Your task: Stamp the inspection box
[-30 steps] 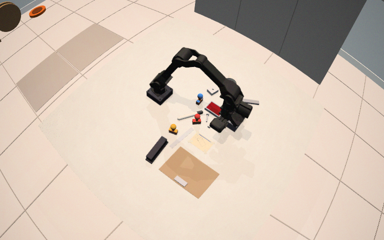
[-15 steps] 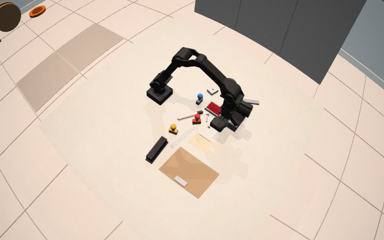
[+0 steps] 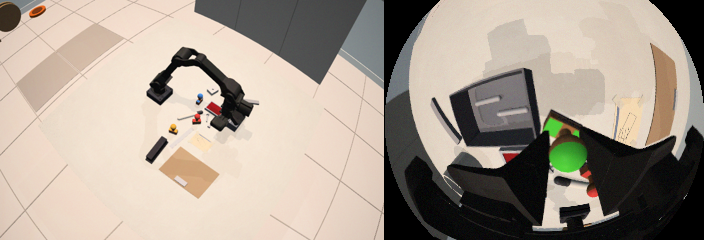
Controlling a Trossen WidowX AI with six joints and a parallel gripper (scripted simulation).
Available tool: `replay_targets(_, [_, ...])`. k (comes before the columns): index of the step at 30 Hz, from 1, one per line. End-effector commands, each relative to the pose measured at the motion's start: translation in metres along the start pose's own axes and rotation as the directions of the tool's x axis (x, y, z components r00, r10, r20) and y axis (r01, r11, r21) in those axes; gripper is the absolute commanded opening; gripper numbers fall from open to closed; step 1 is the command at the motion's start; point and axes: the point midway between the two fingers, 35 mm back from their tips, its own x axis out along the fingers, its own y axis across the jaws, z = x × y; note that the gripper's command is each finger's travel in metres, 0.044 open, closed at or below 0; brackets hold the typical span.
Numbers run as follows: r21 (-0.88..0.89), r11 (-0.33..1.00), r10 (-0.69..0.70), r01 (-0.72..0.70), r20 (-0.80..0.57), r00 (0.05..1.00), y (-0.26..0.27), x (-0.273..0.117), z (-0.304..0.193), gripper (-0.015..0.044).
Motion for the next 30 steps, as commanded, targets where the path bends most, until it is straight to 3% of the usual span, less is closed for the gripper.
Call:
replay_targets(1, [-0.002,1.0,0.004,-0.004,0.001,1.0,0.0,-0.003,0.001,0.0])
replay_targets(30, [-0.002,1.0,0.011,-0.011,-0.003,1.0,0.0,-0.017,0.001,0.0])
